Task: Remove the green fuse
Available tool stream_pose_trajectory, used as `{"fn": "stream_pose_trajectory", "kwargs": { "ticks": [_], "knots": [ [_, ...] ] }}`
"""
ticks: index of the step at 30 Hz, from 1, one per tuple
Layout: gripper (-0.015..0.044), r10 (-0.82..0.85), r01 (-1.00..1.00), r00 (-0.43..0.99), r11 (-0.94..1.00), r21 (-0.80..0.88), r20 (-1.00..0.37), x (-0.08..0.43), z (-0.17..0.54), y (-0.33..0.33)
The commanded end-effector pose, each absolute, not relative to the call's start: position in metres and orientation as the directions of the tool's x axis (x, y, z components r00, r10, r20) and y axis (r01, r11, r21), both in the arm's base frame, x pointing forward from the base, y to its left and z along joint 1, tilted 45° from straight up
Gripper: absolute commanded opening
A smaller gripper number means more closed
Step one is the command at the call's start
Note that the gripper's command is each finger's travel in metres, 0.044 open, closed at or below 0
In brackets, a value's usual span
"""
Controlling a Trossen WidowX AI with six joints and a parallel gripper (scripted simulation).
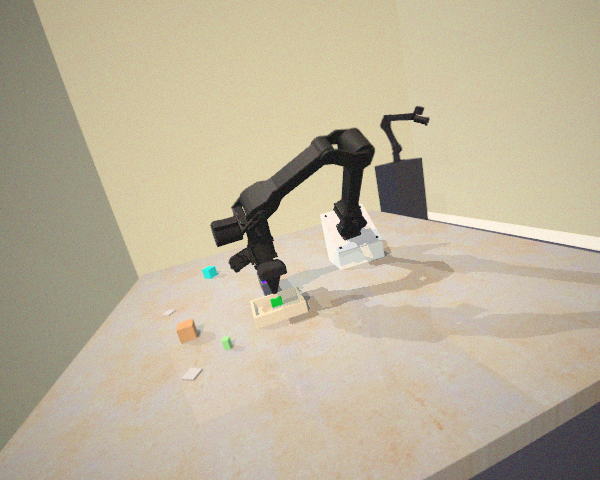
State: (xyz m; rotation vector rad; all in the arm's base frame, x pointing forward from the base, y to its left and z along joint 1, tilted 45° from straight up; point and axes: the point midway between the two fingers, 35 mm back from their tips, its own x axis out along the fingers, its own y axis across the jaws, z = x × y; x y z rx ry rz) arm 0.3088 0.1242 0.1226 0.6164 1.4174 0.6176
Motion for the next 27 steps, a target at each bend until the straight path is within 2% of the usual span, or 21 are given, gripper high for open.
{"fn": "stream_pose_trajectory", "kwargs": {
  "ticks": [1,7,11,27],
  "knots": [
    [0.0184,0.714,-0.026,0.056,0.700,0.714,-0.698,0.309,0.123,0.124],
    [0.0330,0.714,-0.025,0.056,0.700,0.714,-0.698,0.309,0.125,0.122],
    [0.0330,0.711,-0.017,0.055,0.702,0.712,-0.701,0.306,0.148,0.097],
    [0.0330,0.708,-0.010,0.054,0.705,0.709,-0.704,0.306,0.146,0.097]
  ]
}}
